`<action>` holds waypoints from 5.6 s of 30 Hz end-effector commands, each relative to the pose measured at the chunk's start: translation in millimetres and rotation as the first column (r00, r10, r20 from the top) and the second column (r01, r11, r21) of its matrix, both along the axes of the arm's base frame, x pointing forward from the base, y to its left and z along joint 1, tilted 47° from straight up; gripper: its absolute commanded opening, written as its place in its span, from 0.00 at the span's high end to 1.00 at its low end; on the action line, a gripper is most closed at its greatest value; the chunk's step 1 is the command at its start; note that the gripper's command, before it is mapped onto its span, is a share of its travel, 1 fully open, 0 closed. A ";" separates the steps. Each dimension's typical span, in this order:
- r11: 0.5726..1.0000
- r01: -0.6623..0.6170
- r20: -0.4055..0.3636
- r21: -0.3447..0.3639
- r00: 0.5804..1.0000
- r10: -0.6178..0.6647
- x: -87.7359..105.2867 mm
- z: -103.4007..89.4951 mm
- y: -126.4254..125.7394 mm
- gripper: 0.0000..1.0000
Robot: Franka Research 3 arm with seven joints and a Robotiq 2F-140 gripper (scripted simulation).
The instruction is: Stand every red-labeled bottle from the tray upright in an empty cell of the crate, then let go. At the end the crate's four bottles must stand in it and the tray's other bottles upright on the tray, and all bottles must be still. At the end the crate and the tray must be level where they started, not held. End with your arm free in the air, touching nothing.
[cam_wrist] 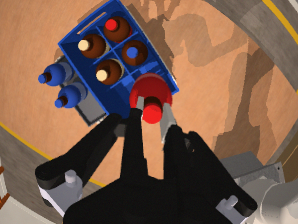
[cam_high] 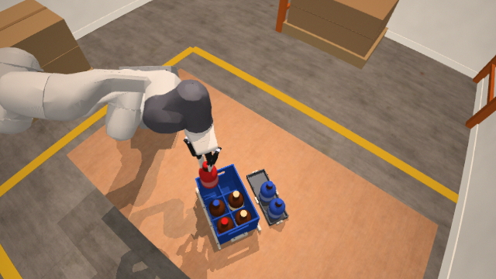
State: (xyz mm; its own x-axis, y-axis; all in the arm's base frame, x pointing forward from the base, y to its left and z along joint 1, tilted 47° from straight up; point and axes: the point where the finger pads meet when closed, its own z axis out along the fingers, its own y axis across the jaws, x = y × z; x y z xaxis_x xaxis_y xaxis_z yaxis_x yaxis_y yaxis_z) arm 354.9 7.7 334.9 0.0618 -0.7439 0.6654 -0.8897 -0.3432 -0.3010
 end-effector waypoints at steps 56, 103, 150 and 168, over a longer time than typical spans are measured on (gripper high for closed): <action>1.000 -0.014 -0.001 -0.007 1.000 0.014 -1.4 3.9 -1.4 1.00; 1.000 -0.014 -0.001 -0.007 1.000 0.014 1.0 3.9 -7.0 1.00; 1.000 -0.014 -0.001 -0.007 1.000 0.014 6.4 -3.5 -12.8 1.00; 1.000 -0.014 -0.001 -0.007 1.000 0.014 15.7 -16.2 -22.9 1.00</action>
State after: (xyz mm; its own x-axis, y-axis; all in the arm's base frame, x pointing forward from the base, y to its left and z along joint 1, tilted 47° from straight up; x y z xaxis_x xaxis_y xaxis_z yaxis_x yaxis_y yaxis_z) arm 365.4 -17.2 317.5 0.0782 -0.7350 0.6736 -0.8923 -0.3529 -0.2815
